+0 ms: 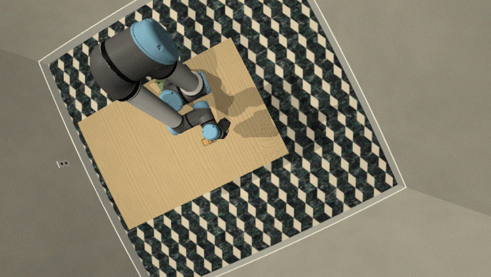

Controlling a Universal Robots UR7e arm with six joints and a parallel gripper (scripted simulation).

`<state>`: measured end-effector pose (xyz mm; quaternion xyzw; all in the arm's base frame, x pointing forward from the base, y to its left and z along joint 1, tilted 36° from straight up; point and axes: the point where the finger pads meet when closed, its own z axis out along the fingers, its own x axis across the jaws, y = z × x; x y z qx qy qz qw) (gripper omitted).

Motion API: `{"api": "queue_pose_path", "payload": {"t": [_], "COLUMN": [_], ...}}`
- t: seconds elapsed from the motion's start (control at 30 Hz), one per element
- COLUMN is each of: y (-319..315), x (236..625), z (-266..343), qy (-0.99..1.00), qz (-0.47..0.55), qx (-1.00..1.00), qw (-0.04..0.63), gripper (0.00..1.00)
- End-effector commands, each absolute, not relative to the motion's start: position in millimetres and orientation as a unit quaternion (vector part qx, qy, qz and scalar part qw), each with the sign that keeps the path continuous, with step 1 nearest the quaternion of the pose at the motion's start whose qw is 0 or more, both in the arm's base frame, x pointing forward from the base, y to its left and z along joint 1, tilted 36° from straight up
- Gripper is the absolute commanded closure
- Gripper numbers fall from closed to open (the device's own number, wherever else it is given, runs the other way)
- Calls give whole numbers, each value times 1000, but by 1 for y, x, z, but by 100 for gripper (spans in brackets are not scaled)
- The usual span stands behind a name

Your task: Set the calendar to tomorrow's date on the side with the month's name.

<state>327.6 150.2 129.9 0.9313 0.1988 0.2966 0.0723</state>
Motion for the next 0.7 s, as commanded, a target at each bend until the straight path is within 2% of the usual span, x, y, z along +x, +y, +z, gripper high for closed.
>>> {"api": "queue_pose_path", "payload": {"t": [0.0,0.67], "y": [150,148], "x": [328,327], "z": [130,125], "qy": [200,227], "qz": [295,267], "qx": [932,937], "qw": [70,1], "gripper": [40,40]}}
